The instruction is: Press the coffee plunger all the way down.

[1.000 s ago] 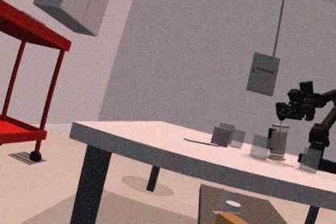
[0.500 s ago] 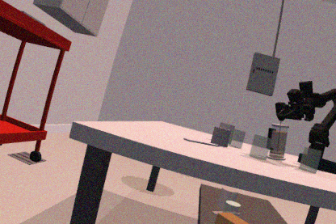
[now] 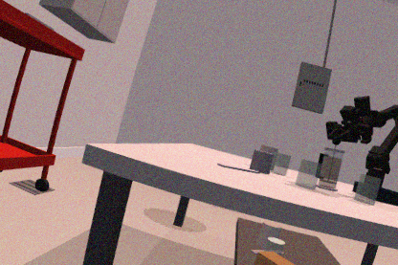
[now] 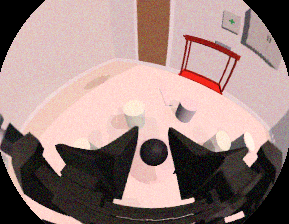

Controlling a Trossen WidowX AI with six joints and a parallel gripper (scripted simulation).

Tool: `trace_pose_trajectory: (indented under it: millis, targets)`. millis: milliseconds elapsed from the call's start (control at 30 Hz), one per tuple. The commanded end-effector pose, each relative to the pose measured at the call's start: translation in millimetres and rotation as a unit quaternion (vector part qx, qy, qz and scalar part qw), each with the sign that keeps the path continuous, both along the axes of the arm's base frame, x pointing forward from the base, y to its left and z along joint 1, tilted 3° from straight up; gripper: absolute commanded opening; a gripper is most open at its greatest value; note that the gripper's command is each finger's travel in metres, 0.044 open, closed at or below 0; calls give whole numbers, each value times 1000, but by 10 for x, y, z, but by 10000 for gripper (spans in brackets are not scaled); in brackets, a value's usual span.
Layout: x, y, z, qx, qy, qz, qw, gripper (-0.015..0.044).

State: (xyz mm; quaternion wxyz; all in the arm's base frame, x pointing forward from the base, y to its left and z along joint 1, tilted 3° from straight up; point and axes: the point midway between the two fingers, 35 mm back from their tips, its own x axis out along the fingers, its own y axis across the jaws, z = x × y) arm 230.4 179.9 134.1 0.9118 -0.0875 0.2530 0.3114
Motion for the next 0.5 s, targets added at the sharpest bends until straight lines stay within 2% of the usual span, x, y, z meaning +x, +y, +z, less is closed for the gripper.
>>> trace_pose_trajectory:
  millis: [0, 233, 367, 467]
  targets:
    - [0, -1, 0, 0, 0, 0, 1000, 250]
    - [0, -1, 0, 0, 0, 0, 1000, 434]
    - [-2, -1, 22, 0, 0, 0, 1000, 440]
    - [-28, -15, 195, -2, 1, 1, 1000, 440]
